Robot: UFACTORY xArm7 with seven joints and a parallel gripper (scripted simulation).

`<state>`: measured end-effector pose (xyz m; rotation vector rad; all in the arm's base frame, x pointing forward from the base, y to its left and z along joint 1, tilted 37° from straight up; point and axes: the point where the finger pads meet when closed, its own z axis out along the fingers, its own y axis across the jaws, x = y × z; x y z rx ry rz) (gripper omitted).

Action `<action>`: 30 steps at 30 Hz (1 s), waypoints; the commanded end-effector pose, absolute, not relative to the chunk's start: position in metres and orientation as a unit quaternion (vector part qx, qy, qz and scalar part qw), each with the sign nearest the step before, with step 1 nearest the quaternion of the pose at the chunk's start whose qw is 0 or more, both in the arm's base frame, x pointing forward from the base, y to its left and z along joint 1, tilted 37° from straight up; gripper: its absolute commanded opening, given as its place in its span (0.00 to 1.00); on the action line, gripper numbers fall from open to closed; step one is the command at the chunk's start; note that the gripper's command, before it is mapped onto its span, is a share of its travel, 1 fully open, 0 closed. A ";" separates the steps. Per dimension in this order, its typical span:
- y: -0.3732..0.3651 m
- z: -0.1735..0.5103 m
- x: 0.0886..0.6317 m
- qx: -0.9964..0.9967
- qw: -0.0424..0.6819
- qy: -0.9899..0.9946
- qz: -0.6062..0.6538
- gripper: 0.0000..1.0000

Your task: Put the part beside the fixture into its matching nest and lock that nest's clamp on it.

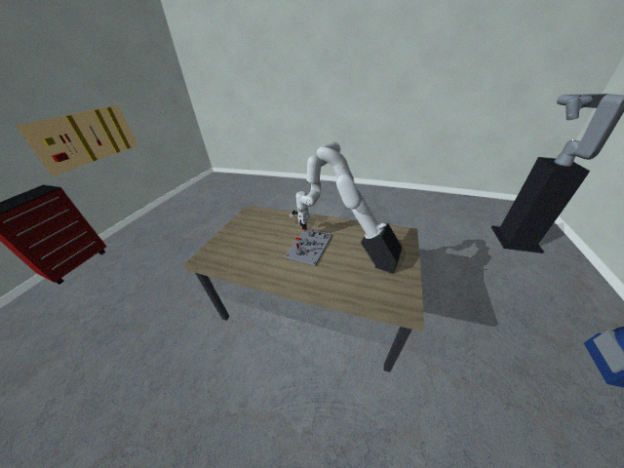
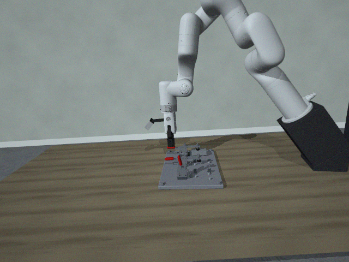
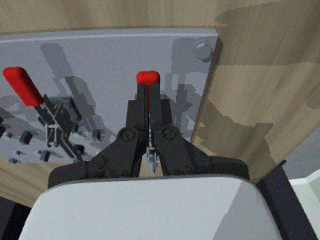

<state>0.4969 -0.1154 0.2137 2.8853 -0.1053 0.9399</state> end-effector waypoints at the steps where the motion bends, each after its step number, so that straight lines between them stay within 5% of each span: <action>1: -0.116 0.215 0.498 0.948 0.053 -0.035 0.310 0.00; 30: -0.112 0.241 0.478 0.948 0.053 -0.035 0.310 0.00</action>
